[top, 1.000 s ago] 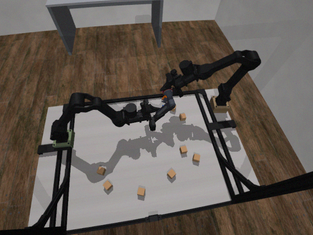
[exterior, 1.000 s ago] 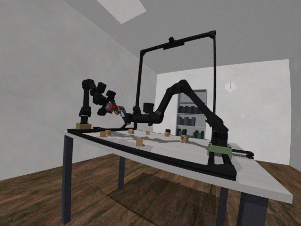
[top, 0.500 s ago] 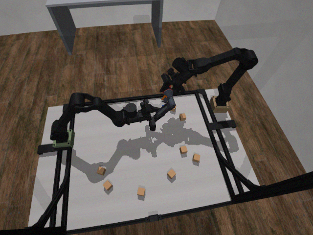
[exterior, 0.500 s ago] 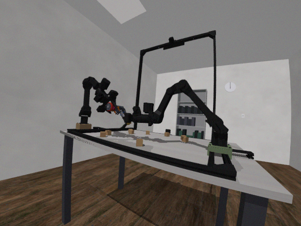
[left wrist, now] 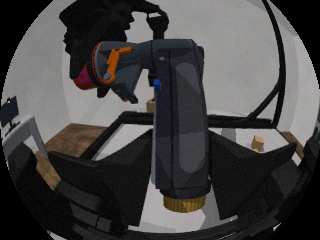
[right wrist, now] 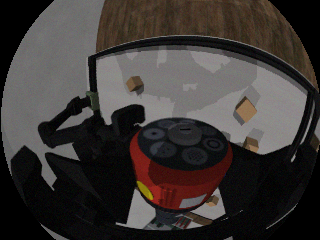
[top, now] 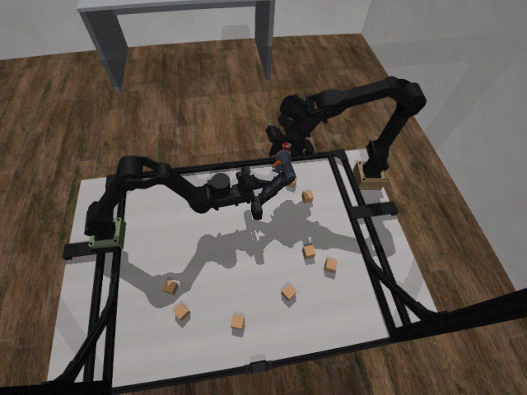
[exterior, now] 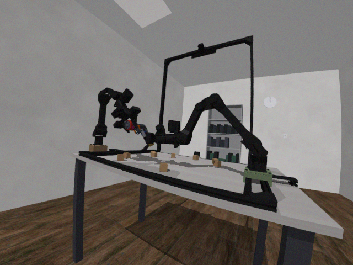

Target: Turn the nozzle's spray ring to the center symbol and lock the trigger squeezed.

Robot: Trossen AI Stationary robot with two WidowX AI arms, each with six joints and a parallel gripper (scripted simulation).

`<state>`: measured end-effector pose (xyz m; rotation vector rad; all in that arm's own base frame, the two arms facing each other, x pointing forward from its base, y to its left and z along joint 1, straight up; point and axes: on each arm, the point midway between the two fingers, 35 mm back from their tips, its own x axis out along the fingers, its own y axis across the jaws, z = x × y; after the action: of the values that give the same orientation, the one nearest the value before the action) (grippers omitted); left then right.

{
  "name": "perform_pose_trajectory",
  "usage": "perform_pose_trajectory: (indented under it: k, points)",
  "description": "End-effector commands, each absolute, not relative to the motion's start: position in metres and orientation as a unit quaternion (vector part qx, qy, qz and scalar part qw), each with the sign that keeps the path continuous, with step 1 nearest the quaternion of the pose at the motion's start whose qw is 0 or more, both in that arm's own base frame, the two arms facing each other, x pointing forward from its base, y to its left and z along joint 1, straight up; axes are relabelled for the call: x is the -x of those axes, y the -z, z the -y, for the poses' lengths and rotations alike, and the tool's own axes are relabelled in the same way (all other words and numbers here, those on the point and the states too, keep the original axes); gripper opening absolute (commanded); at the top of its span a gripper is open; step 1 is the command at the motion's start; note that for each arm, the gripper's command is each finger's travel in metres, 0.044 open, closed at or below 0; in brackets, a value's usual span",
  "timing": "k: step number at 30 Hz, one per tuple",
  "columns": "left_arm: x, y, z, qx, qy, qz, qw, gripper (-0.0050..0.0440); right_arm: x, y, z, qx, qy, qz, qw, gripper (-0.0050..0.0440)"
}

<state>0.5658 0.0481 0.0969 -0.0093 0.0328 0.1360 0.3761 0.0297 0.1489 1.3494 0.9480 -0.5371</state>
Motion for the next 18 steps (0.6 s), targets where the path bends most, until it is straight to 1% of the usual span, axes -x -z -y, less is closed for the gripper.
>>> perform_pose_trajectory:
  k: [1,3,5,18]
  points:
    - [-0.5682,-0.1076,-0.0494,0.0,-0.07,0.0,0.998,0.0,-0.3768,-0.1476,-0.0307,-0.582,0.249,-0.431,0.643,0.0]
    - [-0.5682,-0.1076,-0.0494,0.0,-0.07,0.0,0.998,0.0,-0.3762,-0.1488,-0.0297,-0.591,0.24,-0.42,0.646,0.0048]
    - [-0.5682,-0.1076,-0.0494,0.0,-0.07,0.0,0.998,0.0,-0.3762,-0.1488,-0.0297,-0.591,0.24,-0.42,0.646,0.0048]
    - [-0.5682,-0.1076,-0.0494,0.0,-0.07,0.0,0.998,0.0,-0.3762,-0.1488,-0.0297,-0.591,0.24,-0.42,0.646,0.036]
